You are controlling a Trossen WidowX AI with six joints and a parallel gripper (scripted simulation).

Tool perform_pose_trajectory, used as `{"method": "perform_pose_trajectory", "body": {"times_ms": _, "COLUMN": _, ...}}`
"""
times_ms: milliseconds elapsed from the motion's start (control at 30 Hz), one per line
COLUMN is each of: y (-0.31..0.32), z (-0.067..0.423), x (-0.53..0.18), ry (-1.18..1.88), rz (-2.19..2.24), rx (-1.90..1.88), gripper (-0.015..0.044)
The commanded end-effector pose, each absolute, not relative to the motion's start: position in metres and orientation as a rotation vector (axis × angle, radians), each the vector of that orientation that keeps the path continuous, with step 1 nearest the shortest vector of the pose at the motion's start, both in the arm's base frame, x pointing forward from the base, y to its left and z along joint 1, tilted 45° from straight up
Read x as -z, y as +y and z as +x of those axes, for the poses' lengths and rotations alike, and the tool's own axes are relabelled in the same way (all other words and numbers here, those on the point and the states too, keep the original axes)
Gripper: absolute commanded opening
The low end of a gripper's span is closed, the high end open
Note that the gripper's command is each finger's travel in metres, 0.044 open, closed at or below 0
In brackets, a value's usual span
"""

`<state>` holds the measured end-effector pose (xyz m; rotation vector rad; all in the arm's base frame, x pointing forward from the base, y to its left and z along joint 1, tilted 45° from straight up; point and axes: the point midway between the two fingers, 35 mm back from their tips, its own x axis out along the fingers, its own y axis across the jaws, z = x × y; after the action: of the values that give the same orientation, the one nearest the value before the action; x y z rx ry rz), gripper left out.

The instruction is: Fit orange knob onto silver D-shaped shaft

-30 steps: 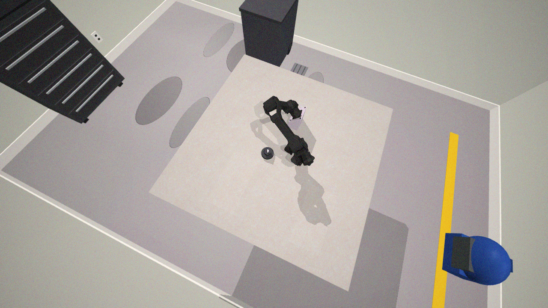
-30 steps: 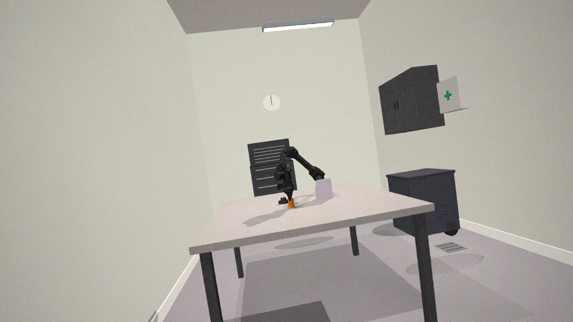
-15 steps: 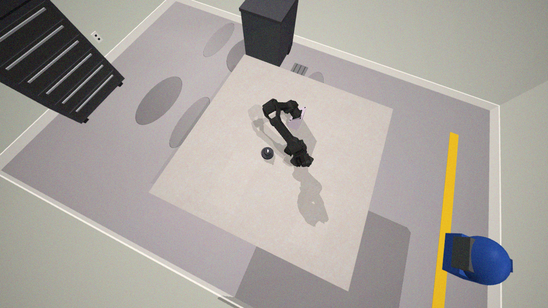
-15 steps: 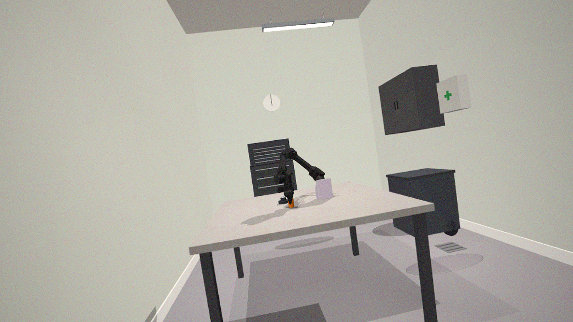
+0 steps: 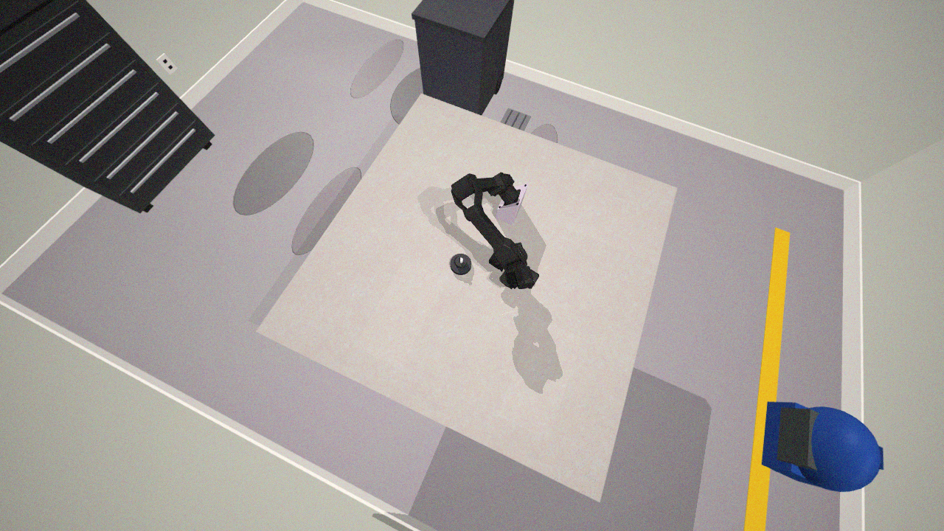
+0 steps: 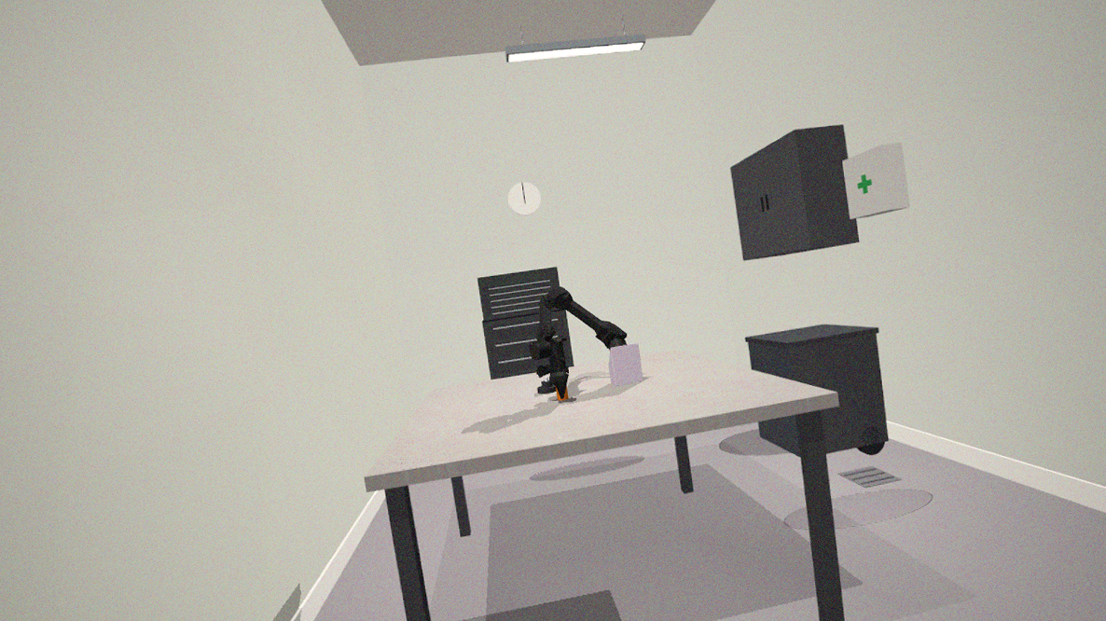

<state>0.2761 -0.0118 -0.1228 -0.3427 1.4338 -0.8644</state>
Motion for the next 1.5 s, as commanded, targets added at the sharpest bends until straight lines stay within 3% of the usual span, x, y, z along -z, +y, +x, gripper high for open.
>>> {"method": "perform_pose_trajectory", "body": {"times_ms": 0, "y": -0.013, "z": 0.276, "x": 0.123, "ry": 1.435, "rz": -0.351, "rx": 0.861, "gripper": 0.0282}}
{"method": "perform_pose_trajectory", "body": {"times_ms": 133, "y": -0.013, "z": 0.276, "x": 0.123, "ry": 1.435, "rz": -0.351, "rx": 0.861, "gripper": 0.0177}}
{"method": "perform_pose_trajectory", "body": {"times_ms": 367, "y": -0.013, "z": 0.276, "x": 0.123, "ry": 1.435, "rz": -0.351, "rx": 0.861, "gripper": 0.0131}}
{"method": "perform_pose_trajectory", "body": {"times_ms": 533, "y": 0.001, "z": 0.281, "x": 0.112, "ry": 1.435, "rz": -0.348, "rx": 0.857, "gripper": 0.0}}
{"method": "perform_pose_trajectory", "body": {"times_ms": 1033, "y": 0.082, "z": 0.29, "x": 0.028, "ry": 1.438, "rz": -0.346, "rx": 0.856, "gripper": 0.0}}
{"method": "perform_pose_trajectory", "body": {"times_ms": 1467, "y": 0.085, "z": 0.289, "x": 0.02, "ry": 1.444, "rz": -0.301, "rx": 0.799, "gripper": 0.0}}
